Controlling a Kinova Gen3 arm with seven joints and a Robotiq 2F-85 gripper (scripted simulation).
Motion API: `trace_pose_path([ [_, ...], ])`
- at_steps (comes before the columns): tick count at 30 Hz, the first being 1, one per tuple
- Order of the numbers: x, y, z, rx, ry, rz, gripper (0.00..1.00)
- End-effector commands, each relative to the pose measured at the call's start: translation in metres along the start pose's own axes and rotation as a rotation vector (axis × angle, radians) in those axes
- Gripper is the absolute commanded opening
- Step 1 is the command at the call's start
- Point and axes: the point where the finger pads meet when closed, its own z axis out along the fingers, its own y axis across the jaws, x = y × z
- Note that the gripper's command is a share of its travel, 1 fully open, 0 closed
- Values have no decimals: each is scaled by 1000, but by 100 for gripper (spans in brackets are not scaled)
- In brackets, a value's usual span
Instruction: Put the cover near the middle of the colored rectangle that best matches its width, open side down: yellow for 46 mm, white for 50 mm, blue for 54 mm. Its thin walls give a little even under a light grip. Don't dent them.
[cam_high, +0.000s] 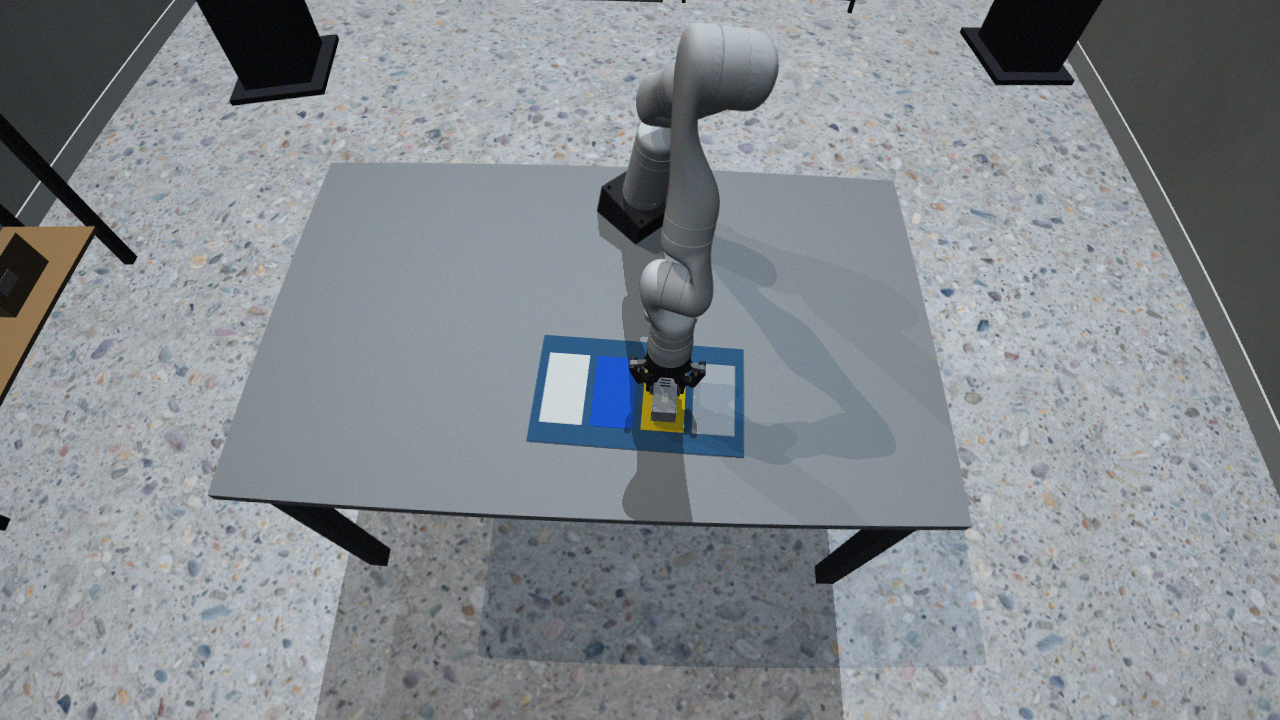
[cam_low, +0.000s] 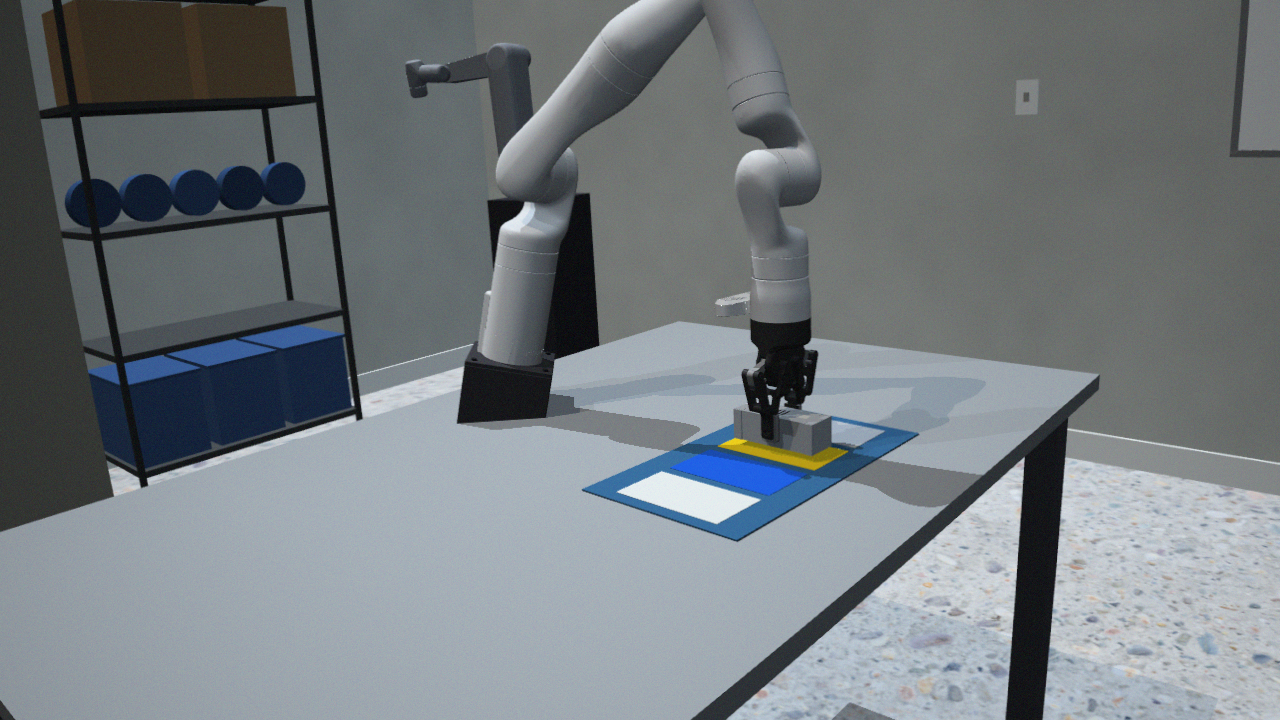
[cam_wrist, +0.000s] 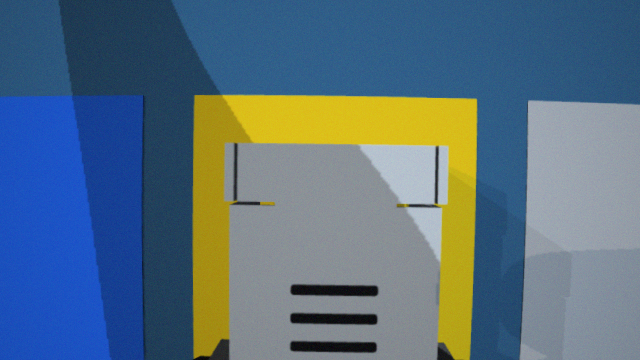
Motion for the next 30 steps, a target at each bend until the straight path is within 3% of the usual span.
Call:
trace_pose_path([
  [1, -1, 0, -1, 0, -2, 0, 0],
  [30, -1, 0, 7, 0, -2, 0, 0],
])
